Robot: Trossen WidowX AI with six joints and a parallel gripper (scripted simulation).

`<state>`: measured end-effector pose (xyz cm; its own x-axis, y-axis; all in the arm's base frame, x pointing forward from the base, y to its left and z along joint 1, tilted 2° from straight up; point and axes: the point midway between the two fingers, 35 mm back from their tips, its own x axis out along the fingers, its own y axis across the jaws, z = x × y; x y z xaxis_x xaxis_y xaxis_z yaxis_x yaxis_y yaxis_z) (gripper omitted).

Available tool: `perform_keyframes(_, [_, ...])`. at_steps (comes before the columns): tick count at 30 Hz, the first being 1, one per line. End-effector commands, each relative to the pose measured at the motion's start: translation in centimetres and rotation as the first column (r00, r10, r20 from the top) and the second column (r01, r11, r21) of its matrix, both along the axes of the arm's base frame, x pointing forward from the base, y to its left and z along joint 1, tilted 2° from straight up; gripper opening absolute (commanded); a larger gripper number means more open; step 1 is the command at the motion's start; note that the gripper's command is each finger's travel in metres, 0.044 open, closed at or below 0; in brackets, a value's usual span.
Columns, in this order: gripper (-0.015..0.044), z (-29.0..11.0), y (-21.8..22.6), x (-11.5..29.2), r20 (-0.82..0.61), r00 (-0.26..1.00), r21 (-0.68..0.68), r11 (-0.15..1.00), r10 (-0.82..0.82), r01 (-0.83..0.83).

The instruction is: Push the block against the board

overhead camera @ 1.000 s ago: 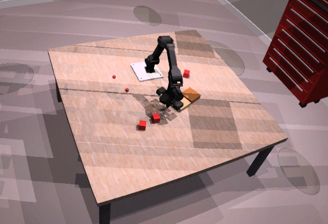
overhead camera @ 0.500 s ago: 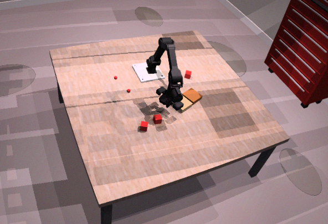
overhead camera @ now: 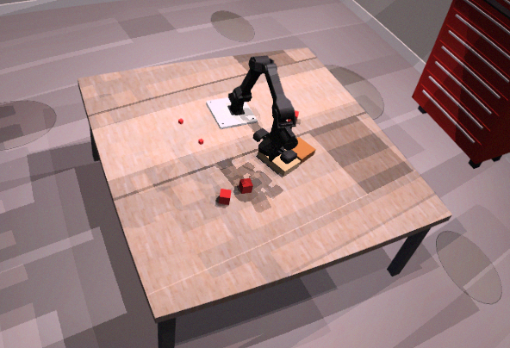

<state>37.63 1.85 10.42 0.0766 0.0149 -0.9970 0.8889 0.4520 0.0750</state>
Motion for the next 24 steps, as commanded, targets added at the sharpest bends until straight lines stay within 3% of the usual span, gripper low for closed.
perform_keyframes(1, [0.0,-1.1,0.4,0.3,0.001,1.0,0.001,1.0,-0.014,0.014])
perform_keyframes(5, [0.0,-5.4,0.4,0.6,0.0,1.0,0.002,1.0,-0.024,0.024])
perform_keyframes(24, [0.0,-5.4,2.3,-0.1,-0.001,1.0,0.003,1.0,-0.024,0.024])
